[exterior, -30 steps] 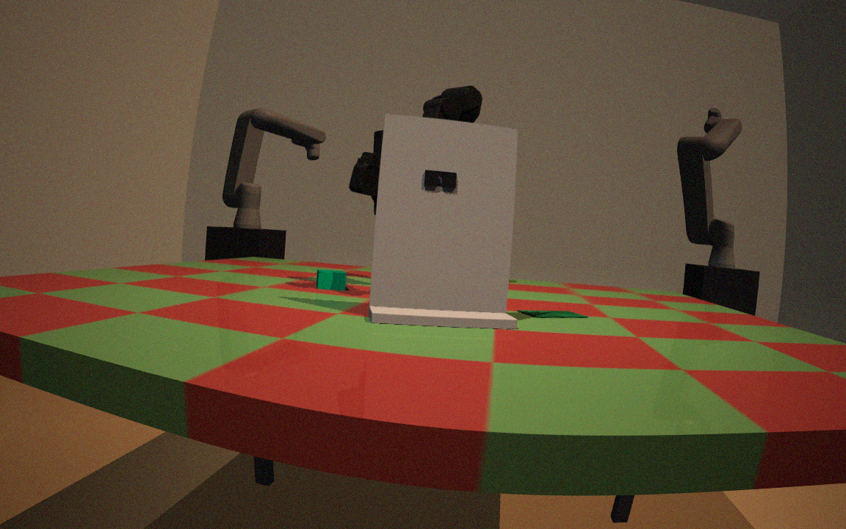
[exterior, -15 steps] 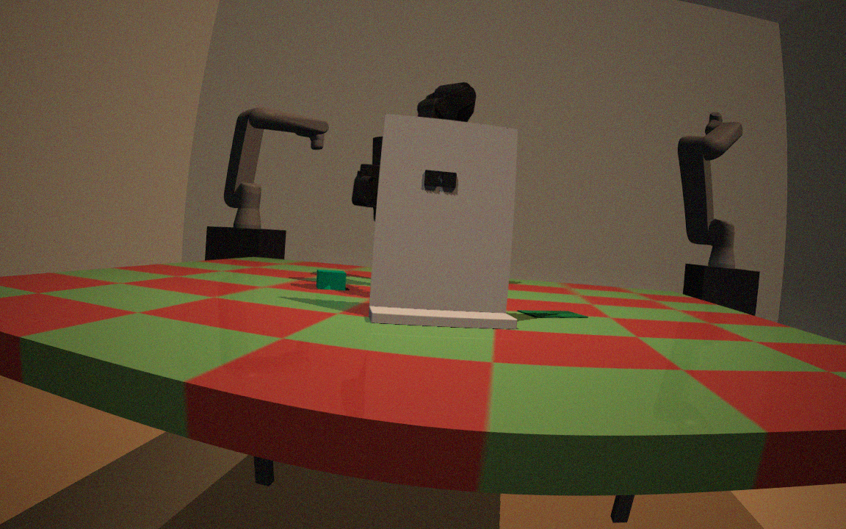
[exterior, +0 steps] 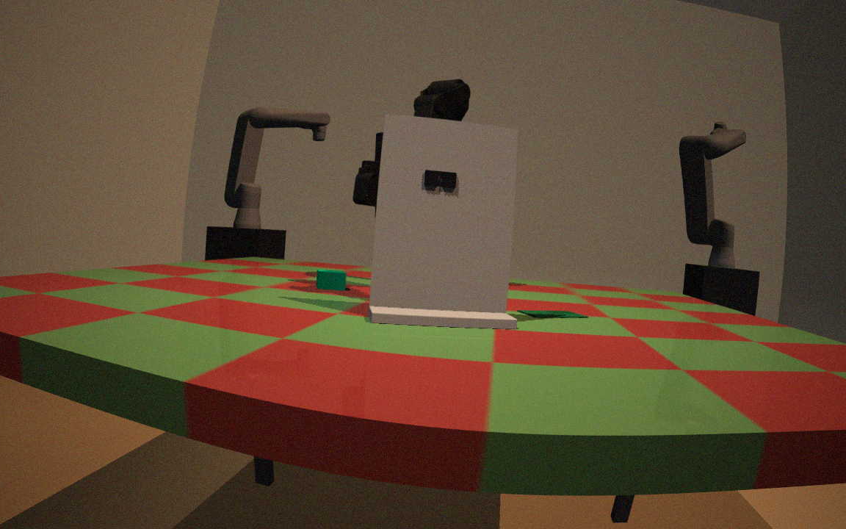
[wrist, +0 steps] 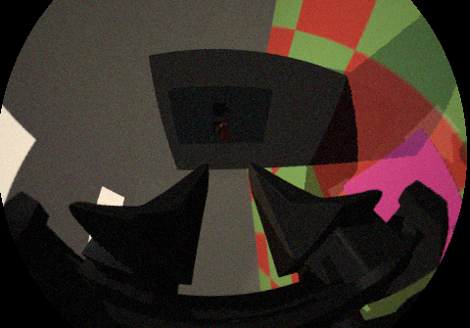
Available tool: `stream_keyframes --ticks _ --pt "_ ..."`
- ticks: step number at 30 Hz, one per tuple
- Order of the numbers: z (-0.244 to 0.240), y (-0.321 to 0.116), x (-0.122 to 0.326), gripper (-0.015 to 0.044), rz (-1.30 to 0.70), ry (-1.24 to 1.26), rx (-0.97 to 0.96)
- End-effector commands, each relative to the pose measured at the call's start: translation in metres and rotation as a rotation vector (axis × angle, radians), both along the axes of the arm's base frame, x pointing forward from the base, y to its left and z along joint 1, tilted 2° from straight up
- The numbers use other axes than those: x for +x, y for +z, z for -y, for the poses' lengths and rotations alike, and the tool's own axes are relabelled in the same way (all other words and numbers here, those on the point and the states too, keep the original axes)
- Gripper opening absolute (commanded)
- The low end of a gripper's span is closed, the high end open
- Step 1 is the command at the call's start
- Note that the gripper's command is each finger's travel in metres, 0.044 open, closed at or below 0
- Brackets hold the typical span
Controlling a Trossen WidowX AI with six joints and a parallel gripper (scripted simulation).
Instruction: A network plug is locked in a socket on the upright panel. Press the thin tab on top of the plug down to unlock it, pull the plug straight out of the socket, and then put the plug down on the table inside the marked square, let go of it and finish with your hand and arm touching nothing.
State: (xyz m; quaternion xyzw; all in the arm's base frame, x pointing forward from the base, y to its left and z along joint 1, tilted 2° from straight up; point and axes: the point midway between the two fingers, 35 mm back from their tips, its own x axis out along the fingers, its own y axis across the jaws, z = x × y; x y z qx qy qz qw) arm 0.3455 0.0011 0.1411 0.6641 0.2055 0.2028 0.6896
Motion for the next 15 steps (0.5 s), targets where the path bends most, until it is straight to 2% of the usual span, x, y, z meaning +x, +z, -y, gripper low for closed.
stream_keyframes --ticks 1,15 --pt "-0.001 0.003 0.008 0.0156 0.008 -0.003 -0.001" --pt "-0.007 0.004 0.030 0.0156 0.010 -0.003 0.000"
